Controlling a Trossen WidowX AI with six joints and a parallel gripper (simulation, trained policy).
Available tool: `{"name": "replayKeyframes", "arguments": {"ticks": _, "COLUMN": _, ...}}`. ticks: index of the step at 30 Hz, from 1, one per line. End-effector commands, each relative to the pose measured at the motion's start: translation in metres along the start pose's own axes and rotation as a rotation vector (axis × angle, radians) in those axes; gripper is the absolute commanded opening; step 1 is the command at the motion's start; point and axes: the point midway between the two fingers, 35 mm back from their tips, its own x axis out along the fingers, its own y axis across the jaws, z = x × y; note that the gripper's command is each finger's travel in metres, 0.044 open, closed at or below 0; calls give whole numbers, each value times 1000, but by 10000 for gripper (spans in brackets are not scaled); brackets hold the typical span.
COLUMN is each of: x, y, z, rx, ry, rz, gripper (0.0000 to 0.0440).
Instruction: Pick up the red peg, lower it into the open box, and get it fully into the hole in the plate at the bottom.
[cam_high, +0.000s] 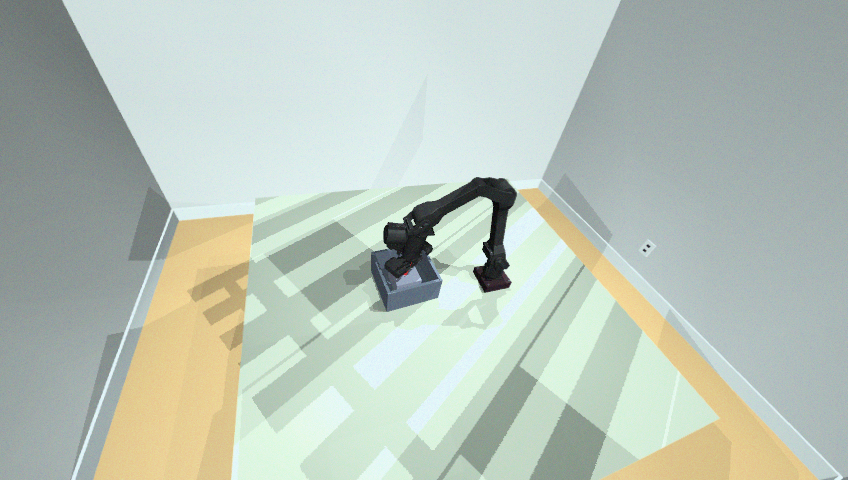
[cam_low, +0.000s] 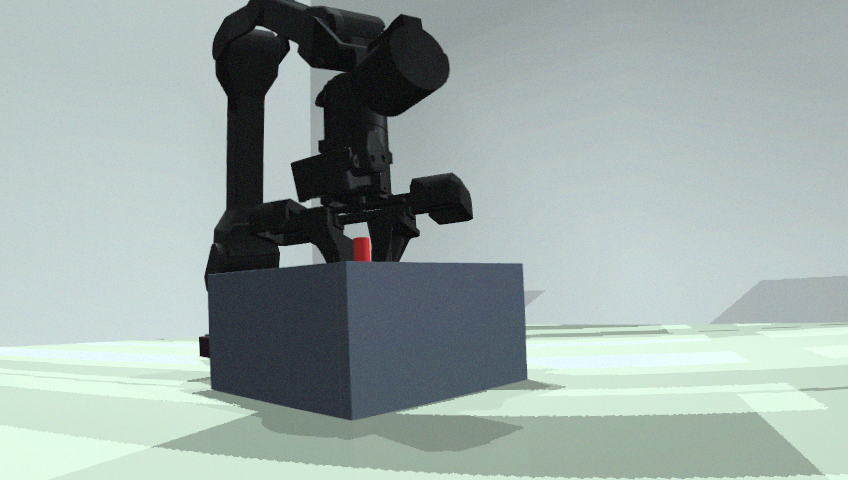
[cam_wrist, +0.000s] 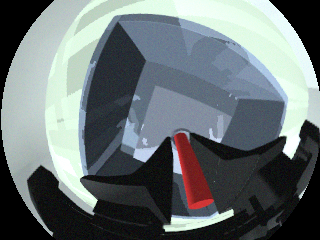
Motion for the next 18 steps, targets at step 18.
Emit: {"name": "replayKeyframes", "arguments": {"ticks": 18, "x": -16, "y": 12, "z": 33, "rx": -45, "ry": 76, "rz": 1, "gripper": 254}}
